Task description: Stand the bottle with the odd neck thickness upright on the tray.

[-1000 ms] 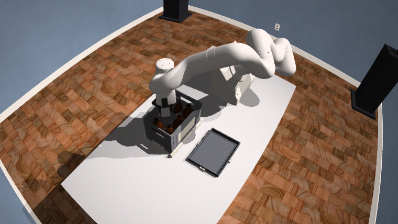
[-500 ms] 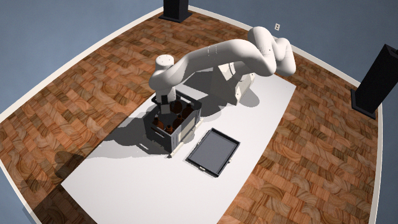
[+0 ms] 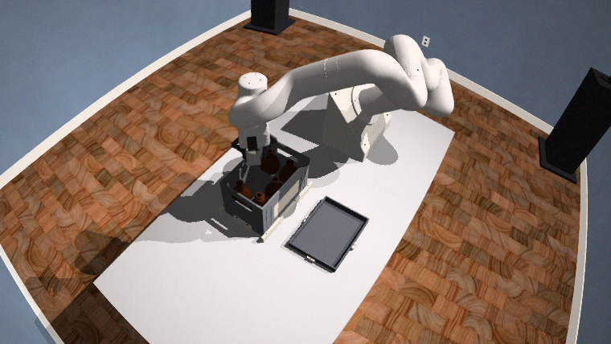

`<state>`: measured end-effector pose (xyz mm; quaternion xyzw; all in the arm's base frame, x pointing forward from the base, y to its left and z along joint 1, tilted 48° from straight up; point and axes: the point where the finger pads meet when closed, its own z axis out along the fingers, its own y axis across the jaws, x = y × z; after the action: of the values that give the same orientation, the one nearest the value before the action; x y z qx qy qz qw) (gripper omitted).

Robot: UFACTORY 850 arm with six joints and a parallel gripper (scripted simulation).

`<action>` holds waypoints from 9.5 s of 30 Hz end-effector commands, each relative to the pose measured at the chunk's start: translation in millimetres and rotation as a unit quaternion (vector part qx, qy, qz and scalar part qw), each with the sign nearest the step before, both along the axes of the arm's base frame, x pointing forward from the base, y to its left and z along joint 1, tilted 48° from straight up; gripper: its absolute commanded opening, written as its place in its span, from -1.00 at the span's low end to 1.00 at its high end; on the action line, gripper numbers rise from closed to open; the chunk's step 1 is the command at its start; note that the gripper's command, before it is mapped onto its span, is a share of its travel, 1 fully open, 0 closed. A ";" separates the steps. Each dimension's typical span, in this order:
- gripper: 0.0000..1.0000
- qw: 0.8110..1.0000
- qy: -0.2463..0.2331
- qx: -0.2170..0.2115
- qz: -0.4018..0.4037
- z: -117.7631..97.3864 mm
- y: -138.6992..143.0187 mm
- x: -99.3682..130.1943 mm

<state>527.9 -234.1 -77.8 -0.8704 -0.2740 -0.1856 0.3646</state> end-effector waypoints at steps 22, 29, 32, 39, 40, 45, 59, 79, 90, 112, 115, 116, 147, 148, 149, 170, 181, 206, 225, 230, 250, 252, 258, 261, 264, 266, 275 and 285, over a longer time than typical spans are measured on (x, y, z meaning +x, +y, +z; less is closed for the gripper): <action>-1.00 1.000 -0.001 -0.001 0.000 14.2 -15.8 -2.0; -1.00 1.000 -0.001 -0.001 0.000 14.2 -15.8 -2.0; -1.00 1.000 -0.001 -0.001 0.000 14.2 -15.8 -2.0; -1.00 1.000 -0.001 -0.001 0.000 14.2 -15.8 -2.0; -1.00 1.000 -0.001 -0.001 0.000 14.2 -15.8 -2.0; -1.00 1.000 -0.001 -0.001 0.000 14.2 -15.8 -2.0; -1.00 1.000 -0.001 -0.001 0.000 76.5 38.1 11.3; 0.30 1.000 -0.001 0.000 0.000 81.7 43.0 11.8; 0.30 1.000 -0.001 0.000 0.000 81.7 43.0 11.8; 0.30 1.000 -0.001 0.000 0.000 80.9 43.9 11.9; 0.30 1.000 -0.001 0.000 0.000 79.9 45.0 12.1; 0.30 1.000 -0.001 -0.001 0.000 79.5 45.4 12.2; 0.30 1.000 -0.001 -0.001 0.000 58.4 68.7 16.2; 0.30 1.000 -0.001 -0.001 0.000 57.7 69.5 16.4; 0.30 1.000 -0.001 -0.001 0.000 57.1 70.2 16.5; 0.30 1.000 -0.001 -0.001 0.000 52.4 75.3 17.4; 0.30 1.000 -0.001 -0.001 0.000 52.4 75.3 17.4; 0.30 1.000 -0.001 -0.001 0.000 52.3 75.1 18.1; 0.30 1.000 -0.001 -0.001 0.000 49.9 77.8 18.6; 0.30 1.000 -0.001 -0.001 0.000 48.4 79.5 18.8; 0.30 1.000 -0.001 -0.001 0.000 34.4 95.0 21.5; 0.30 1.000 -0.001 -0.001 0.000 32.8 96.7 21.8; 0.30 1.000 -0.001 -0.001 0.000 28.8 101.1 22.5; 0.30 1.000 -0.001 -0.001 0.000 27.4 102.7 22.8; 0.30 1.000 -0.001 -0.001 0.000 27.0 103.1 22.9; 0.30 1.000 -0.001 -0.001 0.000 26.3 103.9 23.0; 0.30 1.000 -0.001 -0.001 0.000 25.1 105.2 23.2; 0.30 1.000 -0.001 -0.001 0.000 25.0 105.3 23.2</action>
<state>550.5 -128.0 -53.3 -0.8704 -0.2741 -0.1855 0.3646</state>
